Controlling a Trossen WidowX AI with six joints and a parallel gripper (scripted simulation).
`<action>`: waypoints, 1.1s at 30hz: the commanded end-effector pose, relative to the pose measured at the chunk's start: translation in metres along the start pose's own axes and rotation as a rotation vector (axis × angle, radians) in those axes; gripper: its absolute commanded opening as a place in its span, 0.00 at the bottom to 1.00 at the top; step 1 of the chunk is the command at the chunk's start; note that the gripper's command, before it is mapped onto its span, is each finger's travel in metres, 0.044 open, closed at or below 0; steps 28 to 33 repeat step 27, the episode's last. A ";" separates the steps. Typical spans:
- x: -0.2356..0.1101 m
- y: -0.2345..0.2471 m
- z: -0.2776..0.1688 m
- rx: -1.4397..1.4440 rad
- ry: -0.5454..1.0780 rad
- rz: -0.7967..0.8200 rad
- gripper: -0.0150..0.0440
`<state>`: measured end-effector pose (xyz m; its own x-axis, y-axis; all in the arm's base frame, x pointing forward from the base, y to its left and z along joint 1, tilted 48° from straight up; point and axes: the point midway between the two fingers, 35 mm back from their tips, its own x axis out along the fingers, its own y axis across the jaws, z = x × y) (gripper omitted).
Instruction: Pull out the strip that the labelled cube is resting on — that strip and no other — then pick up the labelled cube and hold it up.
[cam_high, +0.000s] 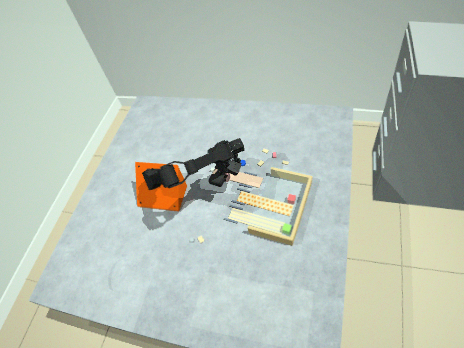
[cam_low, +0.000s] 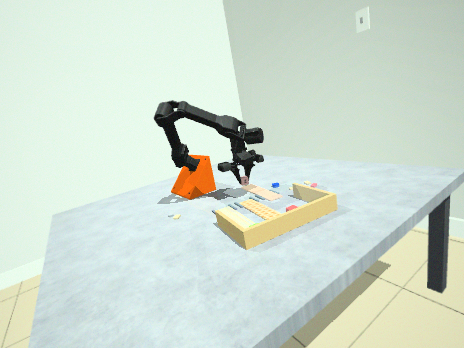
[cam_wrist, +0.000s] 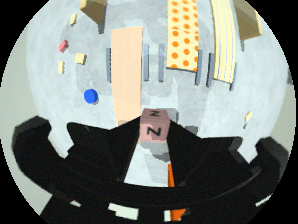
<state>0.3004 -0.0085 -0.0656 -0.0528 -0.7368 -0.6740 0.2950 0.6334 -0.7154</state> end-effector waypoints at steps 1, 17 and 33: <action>-0.013 -0.001 -0.001 0.009 -0.005 0.012 0.25; -0.038 -0.001 -0.002 0.009 -0.004 0.013 0.25; -0.038 -0.001 -0.002 0.009 -0.004 0.013 0.25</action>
